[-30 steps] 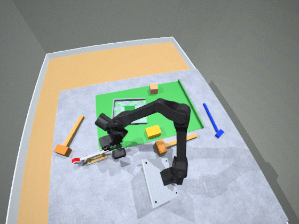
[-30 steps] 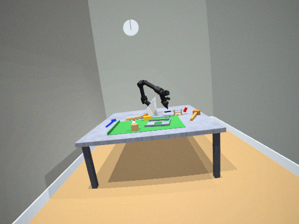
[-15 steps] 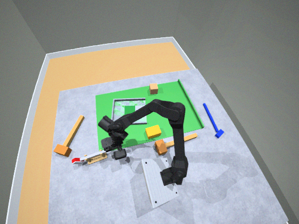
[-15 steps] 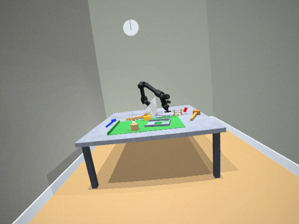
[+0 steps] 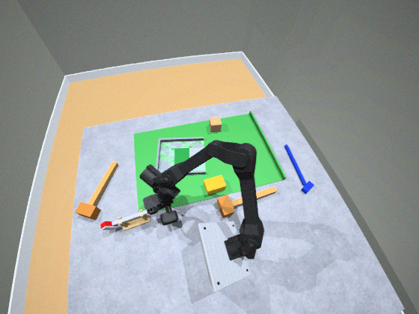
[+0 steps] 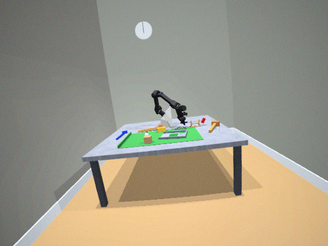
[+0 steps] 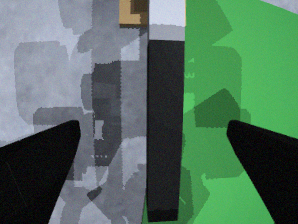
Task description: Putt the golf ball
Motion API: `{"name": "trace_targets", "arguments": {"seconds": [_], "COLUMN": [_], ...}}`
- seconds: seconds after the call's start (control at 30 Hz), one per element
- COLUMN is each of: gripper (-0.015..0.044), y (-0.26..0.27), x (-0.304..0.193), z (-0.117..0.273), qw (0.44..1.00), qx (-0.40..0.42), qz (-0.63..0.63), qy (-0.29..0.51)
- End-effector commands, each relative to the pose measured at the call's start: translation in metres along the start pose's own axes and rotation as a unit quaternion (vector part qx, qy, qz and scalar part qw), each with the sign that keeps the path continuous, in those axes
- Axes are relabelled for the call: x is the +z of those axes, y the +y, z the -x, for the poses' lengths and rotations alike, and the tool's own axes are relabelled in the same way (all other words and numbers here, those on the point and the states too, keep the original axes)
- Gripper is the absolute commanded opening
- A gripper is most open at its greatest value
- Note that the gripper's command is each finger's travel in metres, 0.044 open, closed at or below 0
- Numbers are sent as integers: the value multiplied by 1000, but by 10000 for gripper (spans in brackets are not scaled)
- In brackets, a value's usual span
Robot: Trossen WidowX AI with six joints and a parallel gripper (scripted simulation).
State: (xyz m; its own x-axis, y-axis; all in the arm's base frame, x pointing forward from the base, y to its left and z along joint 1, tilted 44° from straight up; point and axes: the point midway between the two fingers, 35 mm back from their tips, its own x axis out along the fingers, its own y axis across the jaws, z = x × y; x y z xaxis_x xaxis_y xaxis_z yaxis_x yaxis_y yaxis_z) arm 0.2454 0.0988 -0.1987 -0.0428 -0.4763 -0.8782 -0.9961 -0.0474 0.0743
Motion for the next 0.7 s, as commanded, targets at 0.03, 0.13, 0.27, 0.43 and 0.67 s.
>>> {"name": "trace_targets", "arguments": {"seconds": [0.03,0.13,0.27,0.43,0.67], "gripper": [440,440,335,204,20], "y": [0,0,0,0,0], "x": [-2,-3,-2,-2,-2], "z": [-9,-11,-7,-7,-7], "qw": [1000,1000,1000,1000,1000], "qx": [-2,-2,0,0,0], "qz": [4,4,0,0,0], "qy": [2,2,0,0,0]}}
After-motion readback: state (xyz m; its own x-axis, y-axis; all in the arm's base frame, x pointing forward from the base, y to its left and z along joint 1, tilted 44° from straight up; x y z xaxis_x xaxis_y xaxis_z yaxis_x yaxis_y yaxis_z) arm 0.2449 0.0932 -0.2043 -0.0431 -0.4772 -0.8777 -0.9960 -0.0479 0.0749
